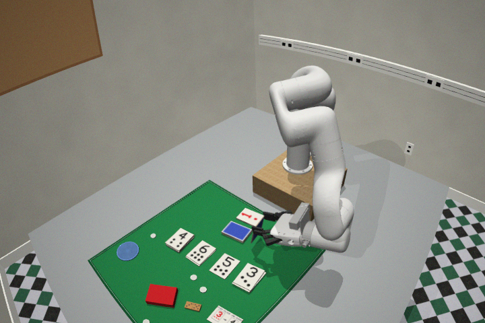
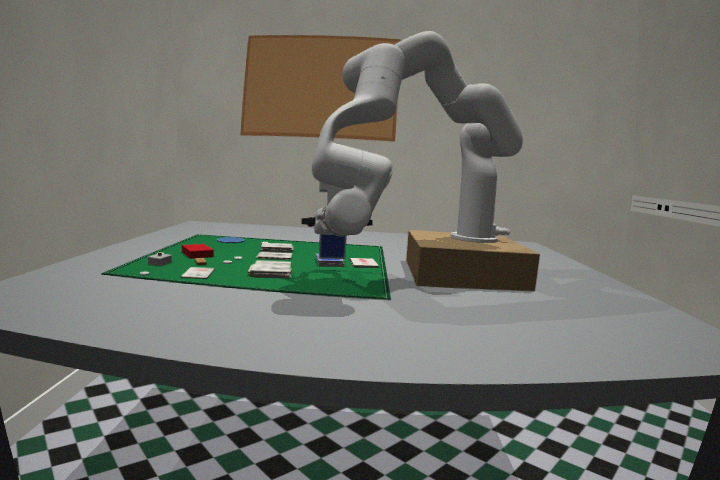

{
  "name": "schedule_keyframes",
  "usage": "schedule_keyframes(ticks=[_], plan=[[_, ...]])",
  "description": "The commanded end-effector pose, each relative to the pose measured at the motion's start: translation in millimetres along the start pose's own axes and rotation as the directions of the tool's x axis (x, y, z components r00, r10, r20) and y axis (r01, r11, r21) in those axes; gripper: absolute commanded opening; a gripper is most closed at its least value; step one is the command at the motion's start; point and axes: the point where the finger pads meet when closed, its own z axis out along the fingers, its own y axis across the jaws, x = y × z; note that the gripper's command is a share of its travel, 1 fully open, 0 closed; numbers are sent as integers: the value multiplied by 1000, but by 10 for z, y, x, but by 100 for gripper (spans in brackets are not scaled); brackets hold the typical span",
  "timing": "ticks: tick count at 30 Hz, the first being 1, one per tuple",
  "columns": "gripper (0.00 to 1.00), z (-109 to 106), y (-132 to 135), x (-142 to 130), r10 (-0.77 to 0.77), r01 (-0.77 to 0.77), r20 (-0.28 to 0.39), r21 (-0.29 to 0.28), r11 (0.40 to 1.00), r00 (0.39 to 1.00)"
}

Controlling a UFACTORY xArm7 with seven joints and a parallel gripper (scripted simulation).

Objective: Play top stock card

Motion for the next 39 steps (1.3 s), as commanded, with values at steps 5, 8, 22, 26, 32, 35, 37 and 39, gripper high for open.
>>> schedule_keyframes(ticks=[5,8,22,26,32,35,37,39], plan=[[74,-9,-7,4,2,-2,-12,1,1000,1000],[74,-9,-7,4,2,-2,-12,1,1000,1000],[74,-9,-7,4,2,-2,-12,1,1000,1000],[74,-9,-7,4,2,-2,-12,1,1000,1000],[74,-8,-7,2,2,-2,-12,1,1000,1000],[74,-5,-8,-6,2,-2,-12,1,1000,1000],[74,-2,-8,-15,2,-2,-12,1,1000,1000],[74,3,-9,-27,2,-2,-12,1,1000,1000]])
